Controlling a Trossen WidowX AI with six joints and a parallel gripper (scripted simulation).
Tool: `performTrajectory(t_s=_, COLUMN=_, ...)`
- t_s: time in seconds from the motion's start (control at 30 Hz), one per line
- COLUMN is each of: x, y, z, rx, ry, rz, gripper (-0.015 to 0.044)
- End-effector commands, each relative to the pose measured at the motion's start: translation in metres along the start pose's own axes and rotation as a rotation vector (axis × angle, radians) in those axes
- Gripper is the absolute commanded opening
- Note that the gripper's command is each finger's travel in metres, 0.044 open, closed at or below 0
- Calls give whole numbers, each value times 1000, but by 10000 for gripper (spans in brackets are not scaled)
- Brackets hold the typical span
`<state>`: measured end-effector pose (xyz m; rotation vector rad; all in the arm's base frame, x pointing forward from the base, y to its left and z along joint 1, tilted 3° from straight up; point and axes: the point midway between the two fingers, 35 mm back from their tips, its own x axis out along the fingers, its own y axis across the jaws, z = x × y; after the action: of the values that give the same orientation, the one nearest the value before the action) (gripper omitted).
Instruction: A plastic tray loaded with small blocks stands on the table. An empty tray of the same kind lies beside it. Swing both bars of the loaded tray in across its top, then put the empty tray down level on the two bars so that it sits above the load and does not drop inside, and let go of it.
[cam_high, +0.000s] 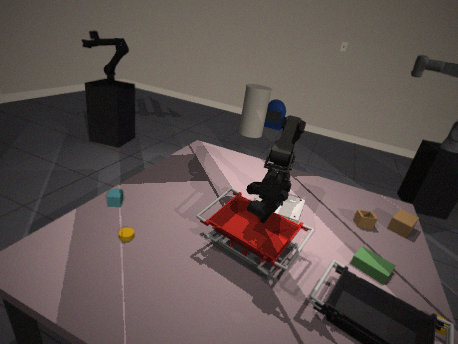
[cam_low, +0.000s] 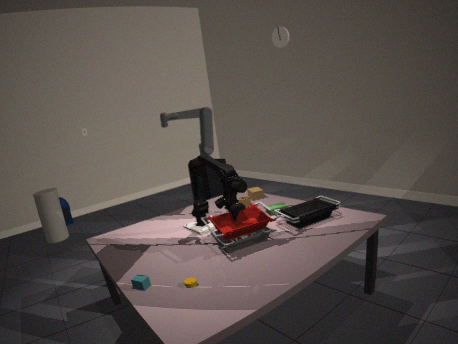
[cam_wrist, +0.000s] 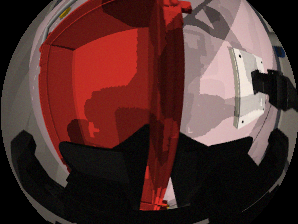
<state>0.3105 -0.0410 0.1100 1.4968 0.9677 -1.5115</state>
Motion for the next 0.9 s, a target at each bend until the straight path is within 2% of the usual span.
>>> performTrajectory(t_s=0.0, x=4, y=-2, z=0, rx=1, ry=1, rz=-8, gripper=0)
performTrajectory(t_s=0.87, x=13, y=-8, z=0, rx=5, ry=2, rz=-26, gripper=0)
